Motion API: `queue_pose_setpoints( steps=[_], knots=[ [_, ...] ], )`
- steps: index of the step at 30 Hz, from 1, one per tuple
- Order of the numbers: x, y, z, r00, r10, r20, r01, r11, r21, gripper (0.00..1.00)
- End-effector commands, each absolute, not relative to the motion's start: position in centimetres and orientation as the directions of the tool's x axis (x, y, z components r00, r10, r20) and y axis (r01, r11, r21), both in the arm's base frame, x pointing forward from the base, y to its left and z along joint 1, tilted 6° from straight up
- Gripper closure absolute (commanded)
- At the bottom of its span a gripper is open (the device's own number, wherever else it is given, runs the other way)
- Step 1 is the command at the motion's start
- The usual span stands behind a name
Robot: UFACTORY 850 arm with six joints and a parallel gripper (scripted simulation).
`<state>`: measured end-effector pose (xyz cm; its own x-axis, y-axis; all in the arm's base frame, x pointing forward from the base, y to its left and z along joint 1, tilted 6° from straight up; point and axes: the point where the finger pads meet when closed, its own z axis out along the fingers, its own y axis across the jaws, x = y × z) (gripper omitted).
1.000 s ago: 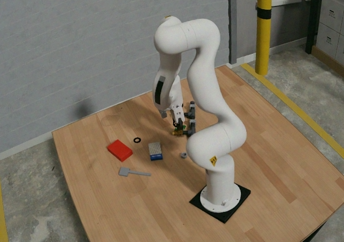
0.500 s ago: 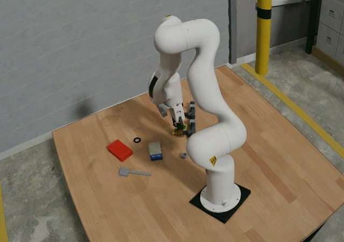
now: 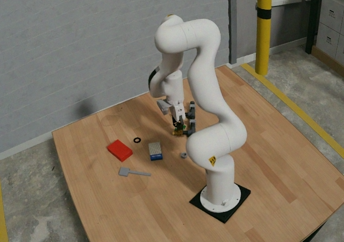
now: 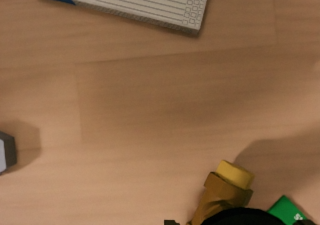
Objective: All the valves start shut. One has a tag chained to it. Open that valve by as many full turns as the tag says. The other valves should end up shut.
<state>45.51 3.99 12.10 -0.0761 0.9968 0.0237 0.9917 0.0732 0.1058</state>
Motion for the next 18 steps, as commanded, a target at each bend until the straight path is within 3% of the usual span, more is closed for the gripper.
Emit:
queue_pose_setpoints(
  steps=[1, 3, 4, 18],
  knots=[
    [45.6, 3.94, 12.17, -0.079, 0.996, 0.04, 0.992, 0.075, 0.106, 1.0],
    [45.6, 3.94, 12.17, -0.079, 0.996, 0.04, 0.992, 0.075, 0.106, 1.0],
    [45.6, 3.94, 12.17, -0.079, 0.996, 0.04, 0.992, 0.075, 0.106, 0.0],
    [45.6, 3.94, 12.17, -0.079, 0.996, 0.04, 0.992, 0.075, 0.106, 0.0]
  ],
)
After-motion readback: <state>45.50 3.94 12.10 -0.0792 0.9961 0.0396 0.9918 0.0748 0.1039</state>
